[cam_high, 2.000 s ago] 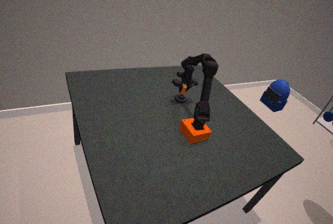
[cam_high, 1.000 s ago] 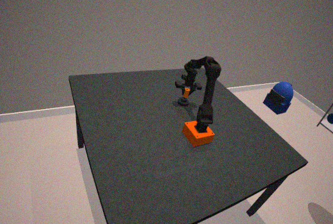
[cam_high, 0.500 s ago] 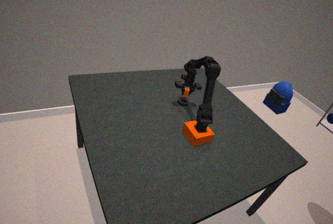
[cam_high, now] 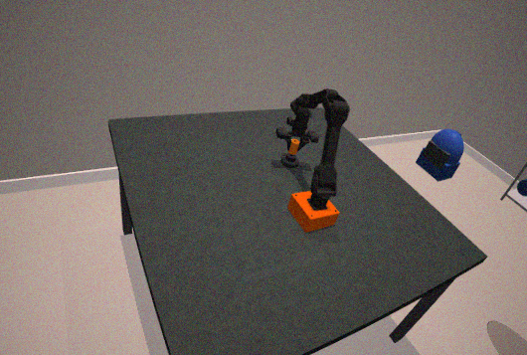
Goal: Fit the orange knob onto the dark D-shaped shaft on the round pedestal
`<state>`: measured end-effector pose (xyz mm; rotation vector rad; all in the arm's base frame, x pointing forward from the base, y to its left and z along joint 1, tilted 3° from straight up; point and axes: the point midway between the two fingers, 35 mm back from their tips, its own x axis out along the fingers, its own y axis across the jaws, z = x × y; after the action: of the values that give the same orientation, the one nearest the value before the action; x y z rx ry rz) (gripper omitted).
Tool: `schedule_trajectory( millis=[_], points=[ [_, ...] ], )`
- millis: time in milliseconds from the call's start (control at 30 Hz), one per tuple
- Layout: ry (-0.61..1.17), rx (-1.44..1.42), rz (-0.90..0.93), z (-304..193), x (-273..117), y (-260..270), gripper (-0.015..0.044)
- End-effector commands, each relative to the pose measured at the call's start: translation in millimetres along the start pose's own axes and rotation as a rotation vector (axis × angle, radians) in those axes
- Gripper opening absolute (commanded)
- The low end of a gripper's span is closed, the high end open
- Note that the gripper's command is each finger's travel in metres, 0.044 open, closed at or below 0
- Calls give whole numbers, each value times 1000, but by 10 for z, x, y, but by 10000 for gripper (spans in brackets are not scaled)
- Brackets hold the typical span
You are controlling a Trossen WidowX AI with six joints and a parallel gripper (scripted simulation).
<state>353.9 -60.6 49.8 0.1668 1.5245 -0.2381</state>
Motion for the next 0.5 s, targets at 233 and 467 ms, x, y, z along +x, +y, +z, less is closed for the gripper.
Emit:
schedule_trajectory(
  millis=[233, 467],
  points=[
    [-2, 165, 0, 5, 7, -27, 0],
    [-2, 165, 0, 23, 4, -30, 0]
  ],
)
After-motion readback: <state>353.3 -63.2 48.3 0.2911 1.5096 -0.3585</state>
